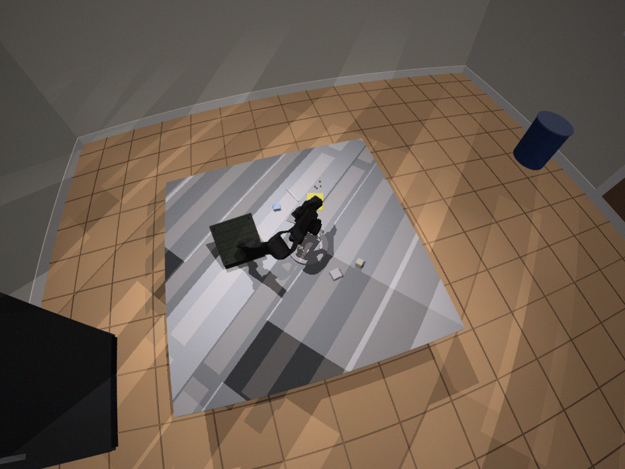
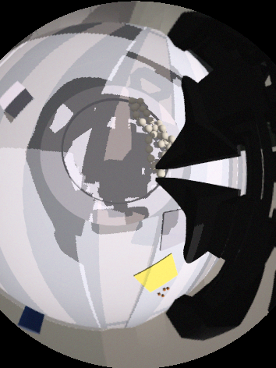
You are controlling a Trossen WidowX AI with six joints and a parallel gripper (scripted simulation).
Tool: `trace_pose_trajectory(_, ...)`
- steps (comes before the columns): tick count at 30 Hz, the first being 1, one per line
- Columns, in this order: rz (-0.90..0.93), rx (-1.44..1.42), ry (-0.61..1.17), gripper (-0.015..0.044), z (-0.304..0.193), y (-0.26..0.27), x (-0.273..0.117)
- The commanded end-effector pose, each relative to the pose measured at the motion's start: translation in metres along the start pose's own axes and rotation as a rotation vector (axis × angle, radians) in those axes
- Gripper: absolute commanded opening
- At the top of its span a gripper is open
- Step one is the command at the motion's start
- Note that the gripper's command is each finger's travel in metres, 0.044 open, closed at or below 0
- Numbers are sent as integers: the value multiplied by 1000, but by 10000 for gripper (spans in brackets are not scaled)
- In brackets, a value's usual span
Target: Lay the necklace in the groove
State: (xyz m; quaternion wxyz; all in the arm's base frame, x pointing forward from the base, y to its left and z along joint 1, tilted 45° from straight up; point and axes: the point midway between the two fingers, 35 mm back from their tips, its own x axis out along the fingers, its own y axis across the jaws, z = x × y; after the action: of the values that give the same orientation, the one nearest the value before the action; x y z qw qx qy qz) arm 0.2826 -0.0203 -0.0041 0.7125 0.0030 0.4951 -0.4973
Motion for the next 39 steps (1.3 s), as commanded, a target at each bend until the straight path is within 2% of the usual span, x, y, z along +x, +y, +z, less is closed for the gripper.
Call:
trace_pose_trajectory(1, 3, 1, 3, 0, -7, 10, 0)
trace_pose_trajectory(17, 2, 1, 3, 0, -7, 11, 14)
trace_pose_trajectory(33, 3, 3, 3, 420, -7, 11, 2)
trace_pose_trajectory(34, 0, 3, 4, 440, -6, 9, 7)
trace_pose_trajectory(39, 2, 1, 3, 440, -6, 10, 0)
